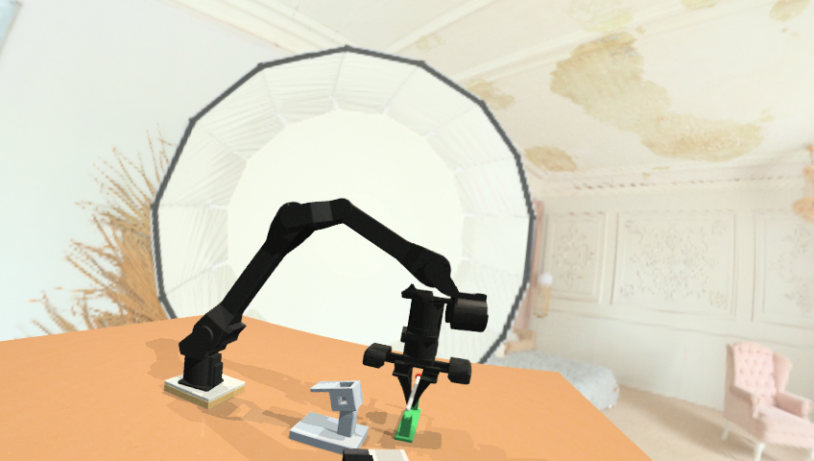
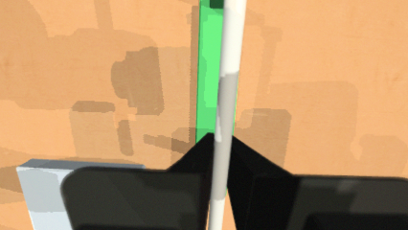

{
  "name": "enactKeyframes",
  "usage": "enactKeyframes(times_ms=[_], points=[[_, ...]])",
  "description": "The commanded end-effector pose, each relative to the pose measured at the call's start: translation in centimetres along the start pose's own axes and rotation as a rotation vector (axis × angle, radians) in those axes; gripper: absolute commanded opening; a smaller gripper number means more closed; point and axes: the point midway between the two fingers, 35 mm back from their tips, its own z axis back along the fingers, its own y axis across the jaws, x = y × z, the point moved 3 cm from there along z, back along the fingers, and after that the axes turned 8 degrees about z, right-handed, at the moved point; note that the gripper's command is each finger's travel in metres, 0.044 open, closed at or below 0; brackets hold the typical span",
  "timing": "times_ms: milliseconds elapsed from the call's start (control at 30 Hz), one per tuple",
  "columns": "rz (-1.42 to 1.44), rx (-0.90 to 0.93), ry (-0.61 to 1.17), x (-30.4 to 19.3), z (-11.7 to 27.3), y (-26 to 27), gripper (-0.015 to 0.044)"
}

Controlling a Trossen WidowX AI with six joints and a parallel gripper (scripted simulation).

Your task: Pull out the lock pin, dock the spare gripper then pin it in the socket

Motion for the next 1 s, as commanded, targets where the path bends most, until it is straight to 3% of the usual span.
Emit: enactKeyframes(times_ms=[0, 967], points=[[0.003, 0.000, 0.000, -0.1, -0.6, 0.0, 0.0000], [0.003, 0.005, 0.000, -0.3, -3.3, 0.0, 0.0000]])
